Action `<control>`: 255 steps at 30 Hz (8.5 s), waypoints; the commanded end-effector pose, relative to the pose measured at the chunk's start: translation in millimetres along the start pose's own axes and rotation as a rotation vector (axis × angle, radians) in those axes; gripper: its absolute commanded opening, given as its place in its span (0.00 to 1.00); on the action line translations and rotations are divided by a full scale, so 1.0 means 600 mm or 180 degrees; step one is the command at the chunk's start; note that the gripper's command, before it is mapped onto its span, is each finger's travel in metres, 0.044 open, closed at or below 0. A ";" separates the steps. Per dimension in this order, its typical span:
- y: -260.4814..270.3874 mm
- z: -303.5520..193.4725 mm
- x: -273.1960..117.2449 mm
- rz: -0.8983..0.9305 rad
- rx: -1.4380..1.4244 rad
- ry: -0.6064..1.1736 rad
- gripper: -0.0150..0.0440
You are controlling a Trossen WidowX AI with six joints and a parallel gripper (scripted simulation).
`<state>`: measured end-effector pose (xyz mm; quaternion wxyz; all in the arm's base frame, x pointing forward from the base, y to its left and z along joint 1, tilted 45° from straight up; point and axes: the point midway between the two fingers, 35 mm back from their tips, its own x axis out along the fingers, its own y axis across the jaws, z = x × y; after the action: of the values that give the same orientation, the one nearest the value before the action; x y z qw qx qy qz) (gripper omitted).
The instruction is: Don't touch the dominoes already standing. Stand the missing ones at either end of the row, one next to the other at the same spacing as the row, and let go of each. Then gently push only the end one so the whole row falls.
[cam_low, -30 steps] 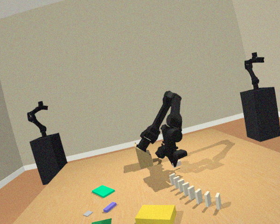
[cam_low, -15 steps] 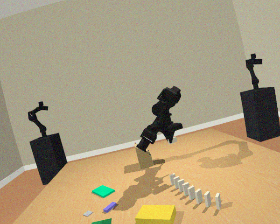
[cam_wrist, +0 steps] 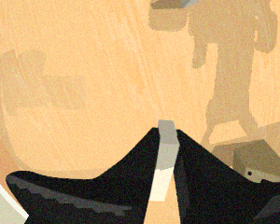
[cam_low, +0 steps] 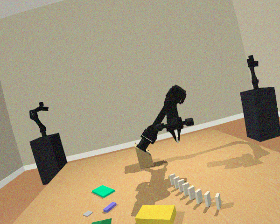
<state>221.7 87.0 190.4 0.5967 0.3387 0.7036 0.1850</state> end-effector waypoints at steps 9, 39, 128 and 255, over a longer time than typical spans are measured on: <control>-0.009 -0.007 0.019 -0.0329 -0.0156 -0.0036 0.30; -0.069 -0.013 0.085 -0.1910 -0.0396 -0.1254 0.30; 0.018 -0.049 0.108 0.0123 -0.0041 -0.4684 0.30; 0.004 0.004 0.093 0.0004 -0.5131 -0.0031 1.00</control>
<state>220.0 126.6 148.2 0.6610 -0.1934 0.3630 0.6276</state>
